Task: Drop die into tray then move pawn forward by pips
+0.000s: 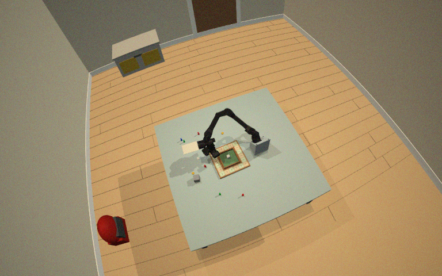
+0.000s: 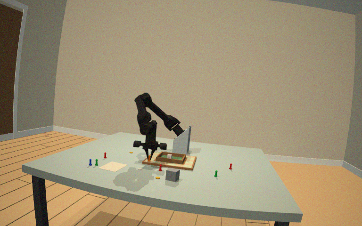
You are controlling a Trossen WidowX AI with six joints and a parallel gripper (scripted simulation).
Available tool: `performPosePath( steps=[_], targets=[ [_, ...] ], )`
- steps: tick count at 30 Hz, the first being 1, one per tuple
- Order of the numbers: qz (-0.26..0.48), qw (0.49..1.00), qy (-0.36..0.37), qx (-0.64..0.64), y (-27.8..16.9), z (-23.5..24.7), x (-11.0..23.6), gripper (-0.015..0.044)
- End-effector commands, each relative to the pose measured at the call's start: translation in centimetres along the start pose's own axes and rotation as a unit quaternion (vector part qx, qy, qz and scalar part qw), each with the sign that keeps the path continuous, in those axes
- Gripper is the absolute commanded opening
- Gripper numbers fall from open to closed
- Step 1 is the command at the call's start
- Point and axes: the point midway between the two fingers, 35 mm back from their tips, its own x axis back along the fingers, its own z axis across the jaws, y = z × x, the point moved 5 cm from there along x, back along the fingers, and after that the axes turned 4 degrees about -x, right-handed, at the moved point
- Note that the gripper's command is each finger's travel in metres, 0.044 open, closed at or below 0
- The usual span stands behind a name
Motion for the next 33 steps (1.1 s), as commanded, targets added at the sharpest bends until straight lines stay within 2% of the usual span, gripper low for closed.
performPosePath(
  steps=[1, 7, 24, 33],
  targets=[
    [0.001, 1.000, -0.001, 0.001, 0.0, 0.0, -0.1, 0.0003],
    [0.000, 1.000, 0.000, 0.001, 0.2, 0.0, 0.9, 0.0000],
    [0.000, 1.000, 0.002, 0.001, 0.4, 0.2, 12.1, 0.0000],
    [0.000, 1.000, 0.003, 0.003, 0.9, 1.8, 11.9, 0.0000]
  ],
)
